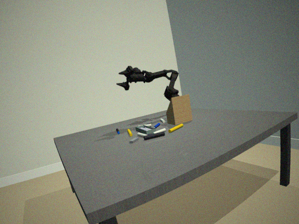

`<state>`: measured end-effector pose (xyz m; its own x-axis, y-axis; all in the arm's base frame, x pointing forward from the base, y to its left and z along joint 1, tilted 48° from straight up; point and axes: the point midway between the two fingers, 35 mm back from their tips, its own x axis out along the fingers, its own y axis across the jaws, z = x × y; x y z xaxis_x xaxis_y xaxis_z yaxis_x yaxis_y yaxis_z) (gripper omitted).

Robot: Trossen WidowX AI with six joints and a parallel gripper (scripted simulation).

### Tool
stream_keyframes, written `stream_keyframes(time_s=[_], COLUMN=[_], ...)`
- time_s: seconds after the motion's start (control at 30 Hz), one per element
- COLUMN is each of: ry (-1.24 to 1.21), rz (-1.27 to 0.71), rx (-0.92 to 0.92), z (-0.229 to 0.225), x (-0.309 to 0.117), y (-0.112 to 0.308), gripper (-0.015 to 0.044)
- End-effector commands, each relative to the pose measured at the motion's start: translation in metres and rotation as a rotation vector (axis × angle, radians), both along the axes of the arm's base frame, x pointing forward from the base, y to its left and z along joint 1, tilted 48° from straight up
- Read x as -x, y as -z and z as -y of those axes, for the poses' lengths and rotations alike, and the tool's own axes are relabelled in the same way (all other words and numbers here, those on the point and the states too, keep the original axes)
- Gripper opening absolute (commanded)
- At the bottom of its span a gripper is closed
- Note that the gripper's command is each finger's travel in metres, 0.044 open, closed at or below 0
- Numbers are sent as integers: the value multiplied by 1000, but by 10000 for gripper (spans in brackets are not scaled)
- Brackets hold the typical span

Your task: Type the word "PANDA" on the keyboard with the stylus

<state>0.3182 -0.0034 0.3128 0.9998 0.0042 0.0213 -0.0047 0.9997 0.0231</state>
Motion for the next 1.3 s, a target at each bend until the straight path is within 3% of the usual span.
stream_keyframes(time_s=[0.0, 0.27, 0.53, 0.97, 1.27], ry=[3, 162, 378, 721, 751], rz=[-10, -466, -920, -1472, -1515], rx=[-3, -69, 5, 470, 548], z=[0, 8, 15, 35, 38], x=[-2, -52, -55, 14, 24], y=[2, 116, 240, 387, 398], gripper=[414, 204, 0, 0, 0])
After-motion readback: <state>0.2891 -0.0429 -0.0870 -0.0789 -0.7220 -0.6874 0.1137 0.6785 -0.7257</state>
